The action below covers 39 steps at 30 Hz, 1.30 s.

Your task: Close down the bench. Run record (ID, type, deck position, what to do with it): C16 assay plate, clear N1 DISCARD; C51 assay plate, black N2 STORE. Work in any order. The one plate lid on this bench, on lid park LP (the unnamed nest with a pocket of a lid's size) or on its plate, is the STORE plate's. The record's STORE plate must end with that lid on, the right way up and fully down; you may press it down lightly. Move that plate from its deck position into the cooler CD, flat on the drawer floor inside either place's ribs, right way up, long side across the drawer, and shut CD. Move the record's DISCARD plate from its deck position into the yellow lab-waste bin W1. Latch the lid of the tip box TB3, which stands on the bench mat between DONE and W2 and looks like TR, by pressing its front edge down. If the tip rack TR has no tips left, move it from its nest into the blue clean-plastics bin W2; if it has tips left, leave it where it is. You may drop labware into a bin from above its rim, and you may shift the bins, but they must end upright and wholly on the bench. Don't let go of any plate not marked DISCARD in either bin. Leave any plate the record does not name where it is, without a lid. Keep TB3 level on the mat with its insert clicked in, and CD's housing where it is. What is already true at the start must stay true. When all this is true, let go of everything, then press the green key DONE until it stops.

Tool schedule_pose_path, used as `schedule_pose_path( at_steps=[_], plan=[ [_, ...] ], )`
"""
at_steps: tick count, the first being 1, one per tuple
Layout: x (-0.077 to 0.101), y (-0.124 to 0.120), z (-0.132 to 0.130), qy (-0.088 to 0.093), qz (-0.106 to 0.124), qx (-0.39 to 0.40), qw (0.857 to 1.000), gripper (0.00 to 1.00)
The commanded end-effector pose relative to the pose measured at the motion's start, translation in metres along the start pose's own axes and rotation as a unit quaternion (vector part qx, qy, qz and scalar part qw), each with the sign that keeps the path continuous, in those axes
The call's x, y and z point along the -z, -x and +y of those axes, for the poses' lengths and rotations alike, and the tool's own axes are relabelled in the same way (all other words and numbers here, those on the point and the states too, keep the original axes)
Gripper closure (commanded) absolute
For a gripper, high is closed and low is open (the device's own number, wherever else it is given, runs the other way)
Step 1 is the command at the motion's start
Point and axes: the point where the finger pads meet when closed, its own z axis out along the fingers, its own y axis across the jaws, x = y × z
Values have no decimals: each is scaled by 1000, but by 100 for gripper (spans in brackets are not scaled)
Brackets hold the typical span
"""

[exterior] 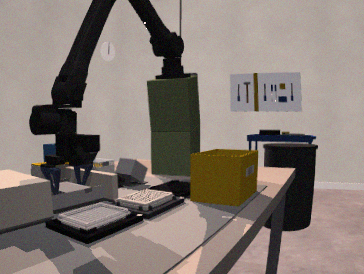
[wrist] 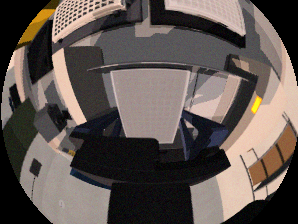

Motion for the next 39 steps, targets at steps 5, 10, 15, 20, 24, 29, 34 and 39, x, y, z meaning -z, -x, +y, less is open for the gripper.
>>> schedule_pose_path(
  at_steps=[5, 10, 15, 20, 24, 29, 34, 39],
  plan=[
    [4, 10, -22, -22, -2, 4, 1000, 100],
    [4, 11, -24, -24, -2, 4, 1000, 100],
    [2, 10, -23, -23, -2, 4, 1000, 100],
    [-6, 10, -18, -19, -2, 4, 1000, 100],
    [-6, 10, -18, -19, -2, 4, 1000, 100],
    [-6, 10, -18, -19, -2, 4, 1000, 100],
    [-6, 10, -18, -19, -2, 4, 1000, 100],
    [-6, 10, -18, -19, -2, 4, 1000, 100]
  ],
)
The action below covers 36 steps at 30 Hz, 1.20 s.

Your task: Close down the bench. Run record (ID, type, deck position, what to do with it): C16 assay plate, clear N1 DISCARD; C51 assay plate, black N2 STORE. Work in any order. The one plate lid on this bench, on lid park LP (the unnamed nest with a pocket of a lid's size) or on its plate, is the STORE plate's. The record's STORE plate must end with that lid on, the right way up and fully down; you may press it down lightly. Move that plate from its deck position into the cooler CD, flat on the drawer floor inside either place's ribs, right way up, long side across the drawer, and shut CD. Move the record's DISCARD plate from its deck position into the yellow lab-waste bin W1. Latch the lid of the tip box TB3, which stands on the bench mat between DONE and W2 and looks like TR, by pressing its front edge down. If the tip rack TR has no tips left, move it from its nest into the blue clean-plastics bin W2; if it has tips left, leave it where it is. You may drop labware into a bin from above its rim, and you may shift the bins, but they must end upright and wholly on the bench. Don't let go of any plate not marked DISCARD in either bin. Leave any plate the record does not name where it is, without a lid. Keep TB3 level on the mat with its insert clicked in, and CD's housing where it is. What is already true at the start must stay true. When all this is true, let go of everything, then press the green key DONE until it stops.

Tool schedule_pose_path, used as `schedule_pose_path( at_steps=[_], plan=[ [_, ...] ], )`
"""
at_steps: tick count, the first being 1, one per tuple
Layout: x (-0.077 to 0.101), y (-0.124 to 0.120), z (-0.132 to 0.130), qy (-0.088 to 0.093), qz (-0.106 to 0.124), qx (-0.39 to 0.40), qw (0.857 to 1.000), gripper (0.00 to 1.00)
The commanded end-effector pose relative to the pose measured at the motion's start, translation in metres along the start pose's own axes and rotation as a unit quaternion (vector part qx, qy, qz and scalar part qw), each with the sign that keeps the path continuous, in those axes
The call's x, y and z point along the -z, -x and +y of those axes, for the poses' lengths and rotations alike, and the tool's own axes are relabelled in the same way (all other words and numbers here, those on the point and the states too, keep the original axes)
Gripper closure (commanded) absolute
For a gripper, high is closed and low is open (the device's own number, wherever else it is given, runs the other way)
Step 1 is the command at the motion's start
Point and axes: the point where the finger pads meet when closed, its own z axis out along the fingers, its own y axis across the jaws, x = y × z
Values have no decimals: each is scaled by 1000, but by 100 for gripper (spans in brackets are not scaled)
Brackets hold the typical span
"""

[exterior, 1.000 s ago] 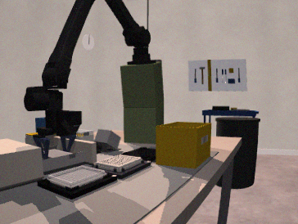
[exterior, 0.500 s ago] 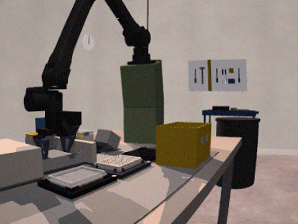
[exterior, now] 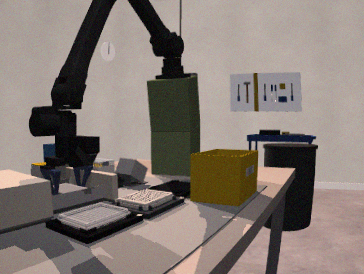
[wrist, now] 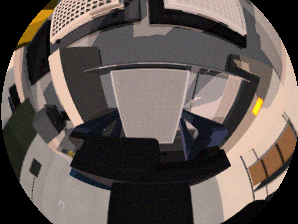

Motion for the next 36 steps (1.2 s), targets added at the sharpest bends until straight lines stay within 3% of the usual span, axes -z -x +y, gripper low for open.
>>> schedule_pose_path(
  at_steps=[1, 36],
  plan=[
    [-2, 10, -16, -17, -2, 4, 1000, 100],
    [-4, 9, -7, -10, -1, 4, 1000, 100]
  ],
)
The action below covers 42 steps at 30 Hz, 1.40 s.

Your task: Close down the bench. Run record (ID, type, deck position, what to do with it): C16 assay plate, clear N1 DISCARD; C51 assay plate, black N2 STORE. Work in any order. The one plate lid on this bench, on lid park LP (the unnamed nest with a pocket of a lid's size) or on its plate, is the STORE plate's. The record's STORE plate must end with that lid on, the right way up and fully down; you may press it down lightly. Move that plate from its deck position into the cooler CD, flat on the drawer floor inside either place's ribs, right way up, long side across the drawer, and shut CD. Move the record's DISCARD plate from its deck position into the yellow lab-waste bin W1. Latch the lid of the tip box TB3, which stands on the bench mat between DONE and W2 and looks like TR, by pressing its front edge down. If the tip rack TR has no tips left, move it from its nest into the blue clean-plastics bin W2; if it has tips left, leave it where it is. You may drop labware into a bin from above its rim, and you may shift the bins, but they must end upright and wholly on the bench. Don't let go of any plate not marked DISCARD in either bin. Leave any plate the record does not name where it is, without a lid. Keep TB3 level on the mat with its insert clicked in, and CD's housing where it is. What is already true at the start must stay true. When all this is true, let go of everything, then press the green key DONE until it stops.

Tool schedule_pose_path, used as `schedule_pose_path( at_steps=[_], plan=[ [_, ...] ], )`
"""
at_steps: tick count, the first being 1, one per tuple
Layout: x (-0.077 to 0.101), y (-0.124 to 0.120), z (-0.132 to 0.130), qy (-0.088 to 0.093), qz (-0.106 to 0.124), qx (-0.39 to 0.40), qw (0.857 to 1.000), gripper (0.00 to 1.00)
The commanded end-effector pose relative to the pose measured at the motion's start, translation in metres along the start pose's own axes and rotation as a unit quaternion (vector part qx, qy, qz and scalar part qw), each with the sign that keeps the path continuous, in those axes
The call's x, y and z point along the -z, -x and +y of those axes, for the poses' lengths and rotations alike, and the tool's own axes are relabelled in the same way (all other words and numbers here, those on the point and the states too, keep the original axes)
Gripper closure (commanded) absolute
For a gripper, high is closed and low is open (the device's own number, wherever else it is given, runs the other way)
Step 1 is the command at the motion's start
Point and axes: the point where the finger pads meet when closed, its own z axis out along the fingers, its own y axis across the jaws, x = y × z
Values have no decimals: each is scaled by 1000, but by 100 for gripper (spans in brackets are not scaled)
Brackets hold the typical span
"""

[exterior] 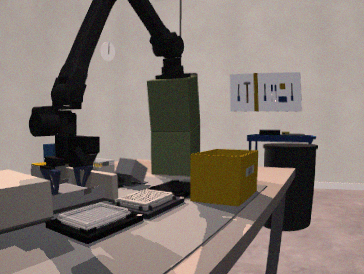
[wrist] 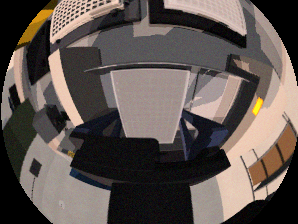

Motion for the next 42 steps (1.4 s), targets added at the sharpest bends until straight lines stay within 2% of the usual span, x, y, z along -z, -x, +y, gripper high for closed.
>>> schedule_pose_path(
  at_steps=[1, 6, 7, 33, 34, 36, 37, 42],
  plan=[
    [-4, 9, -7, -10, -1, 4, 1000, 100],
    [-5, 9, -5, -9, -1, 4, 1000, 100],
    [-5, 9, -5, -9, -1, 4, 1000, 0],
    [-4, 9, -6, -10, -1, 4, 1000, 0],
    [8, 10, -10, -15, -2, 4, 1000, 0],
    [8, 10, -10, -15, -2, 4, 1000, 0],
    [20, 11, -17, -21, -2, 5, 1000, 0],
    [26, 10, -13, -14, -2, 5, 1000, 0]
  ],
)
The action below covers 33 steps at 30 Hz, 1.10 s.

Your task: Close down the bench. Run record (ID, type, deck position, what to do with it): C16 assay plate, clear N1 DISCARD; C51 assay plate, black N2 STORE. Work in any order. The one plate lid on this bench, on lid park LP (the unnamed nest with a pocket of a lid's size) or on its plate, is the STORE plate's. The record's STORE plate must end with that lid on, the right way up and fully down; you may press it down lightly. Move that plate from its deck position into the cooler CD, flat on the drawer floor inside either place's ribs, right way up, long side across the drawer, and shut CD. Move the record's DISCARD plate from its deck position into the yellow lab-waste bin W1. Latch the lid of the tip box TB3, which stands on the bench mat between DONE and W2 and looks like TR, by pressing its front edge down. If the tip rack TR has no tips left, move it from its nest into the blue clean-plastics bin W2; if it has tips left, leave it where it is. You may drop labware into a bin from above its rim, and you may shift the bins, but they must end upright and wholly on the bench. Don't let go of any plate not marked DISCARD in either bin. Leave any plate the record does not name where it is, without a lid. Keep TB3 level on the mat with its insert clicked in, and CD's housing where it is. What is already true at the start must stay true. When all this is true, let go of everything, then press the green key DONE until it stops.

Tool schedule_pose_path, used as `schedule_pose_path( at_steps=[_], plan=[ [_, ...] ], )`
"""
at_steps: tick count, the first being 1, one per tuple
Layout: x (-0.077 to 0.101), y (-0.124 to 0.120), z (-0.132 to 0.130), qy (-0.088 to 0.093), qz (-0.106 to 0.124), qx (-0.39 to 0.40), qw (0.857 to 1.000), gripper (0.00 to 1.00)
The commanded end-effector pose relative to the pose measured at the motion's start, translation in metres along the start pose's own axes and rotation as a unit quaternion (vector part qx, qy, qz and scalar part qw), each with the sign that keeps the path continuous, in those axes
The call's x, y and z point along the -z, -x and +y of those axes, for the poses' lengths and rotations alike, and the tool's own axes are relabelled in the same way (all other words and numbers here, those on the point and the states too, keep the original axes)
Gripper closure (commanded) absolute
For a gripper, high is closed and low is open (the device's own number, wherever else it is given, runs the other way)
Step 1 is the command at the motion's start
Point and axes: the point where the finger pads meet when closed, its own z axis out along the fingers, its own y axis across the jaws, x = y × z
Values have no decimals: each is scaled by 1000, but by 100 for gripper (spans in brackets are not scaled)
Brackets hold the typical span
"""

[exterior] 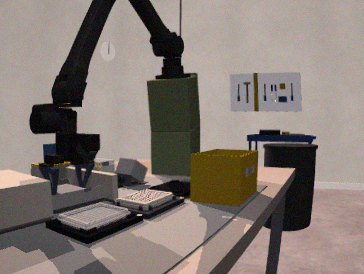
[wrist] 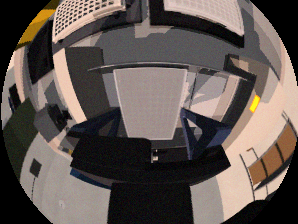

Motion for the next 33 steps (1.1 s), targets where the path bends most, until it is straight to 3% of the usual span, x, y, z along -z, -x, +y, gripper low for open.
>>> schedule_pose_path(
  at_steps=[1, 11, 12, 14, 28, 29, 32, 33],
  plan=[
    [22, 10, -14, -13, -2, 5, 1000, 0],
    [32, 9, -13, -13, -1, 6, 1000, 0],
    [11, 7, 4, 7, 0, 5, 1000, 0],
    [36, 8, -13, -12, -1, 6, 1000, 0],
    [53, 6, -13, -13, -1, 6, 1000, 0],
    [32, 4, 4, 8, 0, 5, 1000, 0],
    [58, 5, -13, -13, -1, 6, 1000, 0],
    [59, 5, -13, -13, -1, 6, 1000, 0]
  ],
)
